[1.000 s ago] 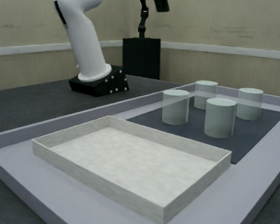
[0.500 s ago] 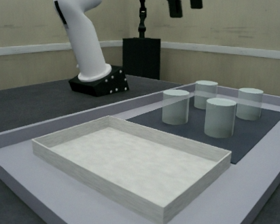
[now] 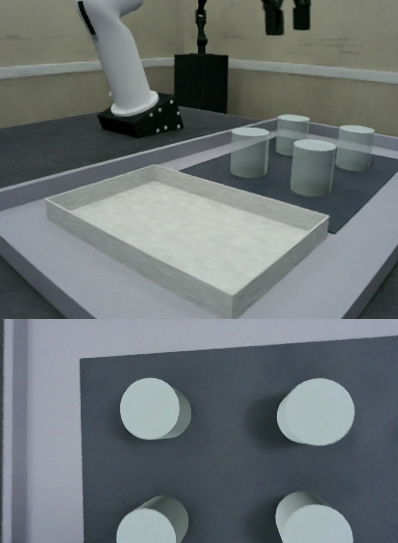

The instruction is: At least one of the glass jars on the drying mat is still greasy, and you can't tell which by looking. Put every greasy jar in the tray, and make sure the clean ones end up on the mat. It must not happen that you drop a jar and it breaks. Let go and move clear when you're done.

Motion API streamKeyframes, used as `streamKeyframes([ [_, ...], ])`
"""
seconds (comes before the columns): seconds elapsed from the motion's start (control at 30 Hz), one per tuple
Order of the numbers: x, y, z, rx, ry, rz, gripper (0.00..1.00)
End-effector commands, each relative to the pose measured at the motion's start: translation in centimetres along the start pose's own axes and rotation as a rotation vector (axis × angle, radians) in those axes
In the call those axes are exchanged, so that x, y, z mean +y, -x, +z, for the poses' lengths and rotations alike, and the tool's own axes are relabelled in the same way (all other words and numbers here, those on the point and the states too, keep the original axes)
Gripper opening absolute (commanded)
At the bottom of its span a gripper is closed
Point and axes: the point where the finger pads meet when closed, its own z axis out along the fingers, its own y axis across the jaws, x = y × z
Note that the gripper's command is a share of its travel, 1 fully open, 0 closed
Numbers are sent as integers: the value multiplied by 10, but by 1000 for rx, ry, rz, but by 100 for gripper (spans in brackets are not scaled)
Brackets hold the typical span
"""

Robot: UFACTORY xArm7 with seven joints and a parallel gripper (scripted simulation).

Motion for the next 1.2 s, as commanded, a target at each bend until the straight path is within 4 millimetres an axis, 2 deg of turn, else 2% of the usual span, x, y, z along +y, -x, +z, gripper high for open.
streamKeyframes([
  [0.0, -14, -13, 10, 1, 72, 5, 100],
  [0.27, -26, -23, 19, 1, 129, 7, 100],
  [0.57, -26, -23, 19, 1, 129, 7, 100],
  [0.6, -26, -23, 19, 1, 129, 7, 0],
  [1.17, -26, -23, 19, 1, 129, 7, 0],
])
